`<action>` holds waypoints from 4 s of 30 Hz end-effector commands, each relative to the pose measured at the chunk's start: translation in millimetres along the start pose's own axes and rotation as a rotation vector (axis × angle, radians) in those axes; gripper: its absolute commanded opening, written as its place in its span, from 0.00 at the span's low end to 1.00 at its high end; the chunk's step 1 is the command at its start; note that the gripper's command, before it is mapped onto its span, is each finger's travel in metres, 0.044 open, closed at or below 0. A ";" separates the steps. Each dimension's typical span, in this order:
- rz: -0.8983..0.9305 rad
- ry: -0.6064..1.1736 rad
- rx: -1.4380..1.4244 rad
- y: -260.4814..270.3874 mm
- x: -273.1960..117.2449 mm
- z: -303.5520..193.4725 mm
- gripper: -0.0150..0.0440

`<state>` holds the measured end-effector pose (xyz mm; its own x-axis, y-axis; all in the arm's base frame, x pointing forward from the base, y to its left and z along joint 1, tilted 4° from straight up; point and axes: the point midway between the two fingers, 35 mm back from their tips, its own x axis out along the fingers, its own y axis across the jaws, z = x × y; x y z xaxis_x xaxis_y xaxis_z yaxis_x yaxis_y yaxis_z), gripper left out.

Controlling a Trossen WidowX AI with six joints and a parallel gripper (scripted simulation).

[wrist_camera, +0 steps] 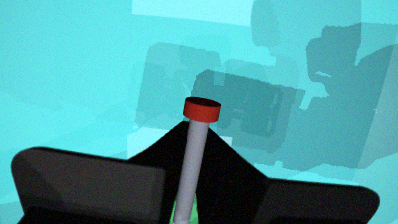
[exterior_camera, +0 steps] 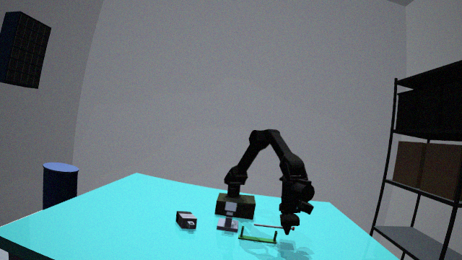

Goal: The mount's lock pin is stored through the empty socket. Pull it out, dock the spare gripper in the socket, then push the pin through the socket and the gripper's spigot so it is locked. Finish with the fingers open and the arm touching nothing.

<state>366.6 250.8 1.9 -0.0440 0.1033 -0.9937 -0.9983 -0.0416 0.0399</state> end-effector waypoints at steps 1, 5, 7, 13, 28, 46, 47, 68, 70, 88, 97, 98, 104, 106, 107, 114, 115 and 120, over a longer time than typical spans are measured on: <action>0.000 0.000 -0.003 -0.3 5.4 -1.1 0.25; 0.001 0.000 -0.003 -0.8 11.6 -2.0 0.25; 0.001 0.001 -0.003 -1.0 14.5 -2.5 0.25; 0.001 0.001 -0.003 -1.1 15.6 -2.7 0.25; 0.003 0.002 0.000 -0.5 13.0 -2.3 0.59; 0.030 0.017 -0.001 8.7 -27.2 0.6 0.59; 0.032 0.018 -0.001 9.1 -29.4 0.8 0.59; 0.013 0.030 -0.009 11.3 -70.1 -12.0 0.68; -0.041 0.036 -0.016 9.3 -98.7 -32.6 0.59; -0.078 0.042 -0.020 3.1 -51.3 -55.4 0.56; -0.078 0.042 -0.020 2.1 -41.6 -57.0 0.56; -0.078 0.042 -0.020 1.9 -40.0 -57.2 0.56; -0.078 0.042 -0.020 0.8 -30.3 -58.9 0.56; -0.078 0.042 -0.020 0.5 -27.1 -59.6 0.56; -0.078 0.042 -0.020 0.3 -25.5 -59.9 0.56; -0.078 0.042 -0.020 -0.4 -14.2 -62.2 0.56; -0.078 0.042 -0.020 -0.5 -12.6 -62.6 0.56; -0.078 0.042 -0.020 -0.8 -4.7 -64.4 0.56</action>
<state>370.3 188.0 5.0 0.0358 0.0698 -0.9969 -0.9979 -0.0517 -0.0395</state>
